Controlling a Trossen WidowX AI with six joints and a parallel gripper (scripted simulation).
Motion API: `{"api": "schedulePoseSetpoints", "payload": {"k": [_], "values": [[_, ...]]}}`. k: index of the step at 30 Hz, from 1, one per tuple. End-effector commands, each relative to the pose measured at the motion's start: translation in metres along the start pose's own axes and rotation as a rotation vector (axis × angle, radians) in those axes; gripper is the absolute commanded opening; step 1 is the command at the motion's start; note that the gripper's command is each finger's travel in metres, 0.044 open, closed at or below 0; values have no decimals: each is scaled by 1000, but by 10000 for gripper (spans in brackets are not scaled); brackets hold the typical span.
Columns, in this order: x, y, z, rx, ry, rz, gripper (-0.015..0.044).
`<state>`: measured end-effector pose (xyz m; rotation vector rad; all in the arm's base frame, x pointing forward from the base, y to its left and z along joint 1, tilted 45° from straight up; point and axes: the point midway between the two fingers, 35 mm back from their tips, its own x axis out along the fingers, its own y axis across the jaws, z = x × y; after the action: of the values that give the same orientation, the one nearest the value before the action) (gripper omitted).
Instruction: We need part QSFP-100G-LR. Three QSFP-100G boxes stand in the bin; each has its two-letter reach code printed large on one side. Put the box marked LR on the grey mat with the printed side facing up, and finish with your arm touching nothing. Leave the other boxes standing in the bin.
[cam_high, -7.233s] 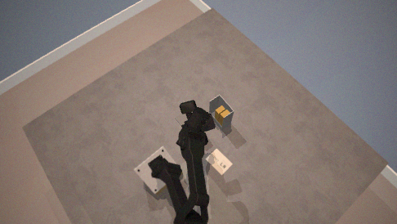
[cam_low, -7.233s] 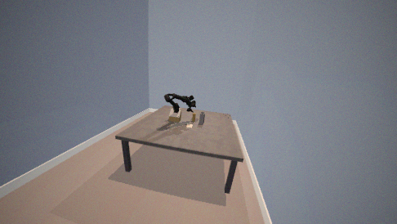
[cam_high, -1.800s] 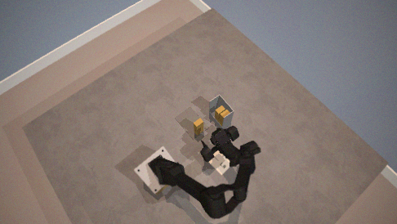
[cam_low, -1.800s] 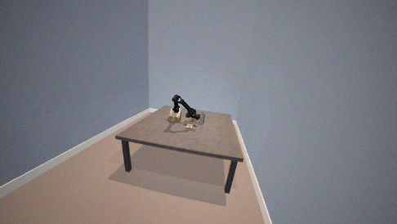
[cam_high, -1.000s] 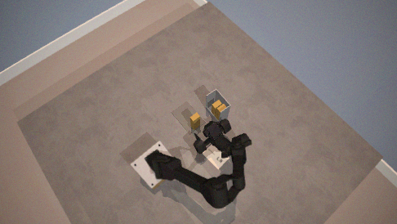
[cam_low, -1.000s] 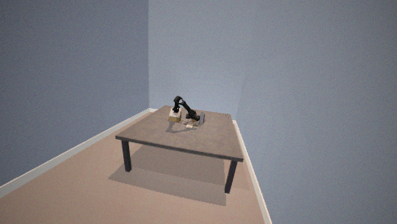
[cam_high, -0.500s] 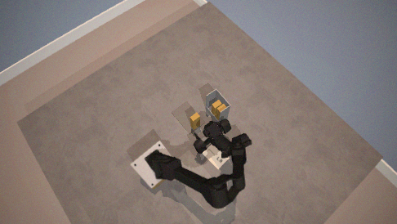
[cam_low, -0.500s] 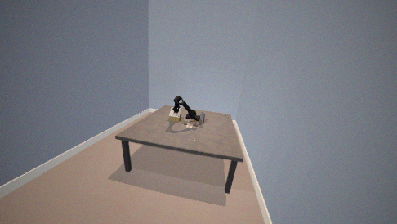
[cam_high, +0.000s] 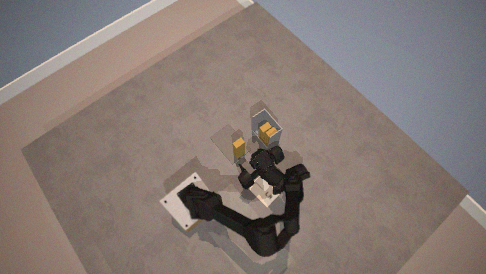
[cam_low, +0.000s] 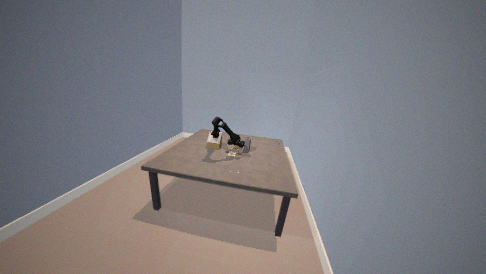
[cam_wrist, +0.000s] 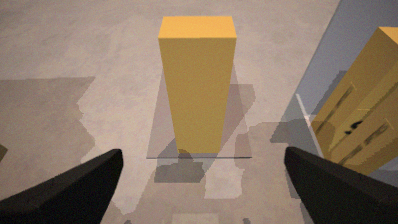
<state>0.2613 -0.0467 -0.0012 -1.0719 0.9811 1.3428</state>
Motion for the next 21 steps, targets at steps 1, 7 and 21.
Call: {"api": "schedulePoseSetpoints", "payload": {"k": [1, 7, 21], "values": [[-8, -2, 2, 0, 4, -5, 440], [-17, -1, 5, -1, 4, -4, 440], [-38, 0, 12, -2, 6, -2, 440]]}}
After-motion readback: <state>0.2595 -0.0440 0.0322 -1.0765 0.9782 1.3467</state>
